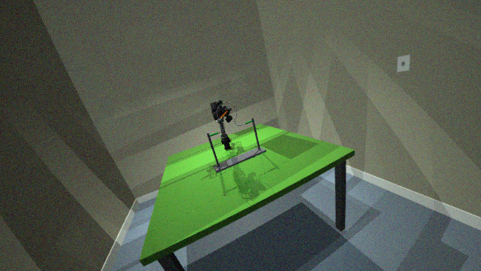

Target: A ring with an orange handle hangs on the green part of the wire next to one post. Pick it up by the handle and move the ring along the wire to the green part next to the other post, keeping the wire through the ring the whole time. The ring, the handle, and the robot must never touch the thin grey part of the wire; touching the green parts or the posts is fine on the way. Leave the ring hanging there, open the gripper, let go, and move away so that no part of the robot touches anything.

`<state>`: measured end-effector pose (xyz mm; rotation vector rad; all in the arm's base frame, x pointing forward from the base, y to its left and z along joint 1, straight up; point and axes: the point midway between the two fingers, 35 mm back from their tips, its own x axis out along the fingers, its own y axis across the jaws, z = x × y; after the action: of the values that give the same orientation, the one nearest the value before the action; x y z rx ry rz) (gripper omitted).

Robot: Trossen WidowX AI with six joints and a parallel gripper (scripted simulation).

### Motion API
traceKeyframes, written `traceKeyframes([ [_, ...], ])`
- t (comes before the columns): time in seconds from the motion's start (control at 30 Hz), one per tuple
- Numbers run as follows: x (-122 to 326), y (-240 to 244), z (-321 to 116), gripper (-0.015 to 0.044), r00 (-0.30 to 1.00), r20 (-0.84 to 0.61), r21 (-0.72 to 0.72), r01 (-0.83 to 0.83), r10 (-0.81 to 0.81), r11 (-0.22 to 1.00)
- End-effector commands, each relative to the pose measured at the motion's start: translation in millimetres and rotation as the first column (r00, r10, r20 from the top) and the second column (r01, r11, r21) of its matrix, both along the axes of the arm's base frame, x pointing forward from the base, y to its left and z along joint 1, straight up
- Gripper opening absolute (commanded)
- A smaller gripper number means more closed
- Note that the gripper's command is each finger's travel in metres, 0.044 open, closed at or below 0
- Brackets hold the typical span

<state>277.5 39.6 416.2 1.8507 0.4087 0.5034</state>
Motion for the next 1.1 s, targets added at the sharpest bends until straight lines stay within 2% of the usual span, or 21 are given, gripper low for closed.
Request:
traceKeyframes([
  [0.0,-0.7,1.0,1.1,-0.0150,1.000,0.009,-0.051,-0.002,0.002,0.999],
  [1.07,-0.5,2.5,-14.0,-0.0150,1.000,0.002,-0.458,0.000,0.001,0.889],
])
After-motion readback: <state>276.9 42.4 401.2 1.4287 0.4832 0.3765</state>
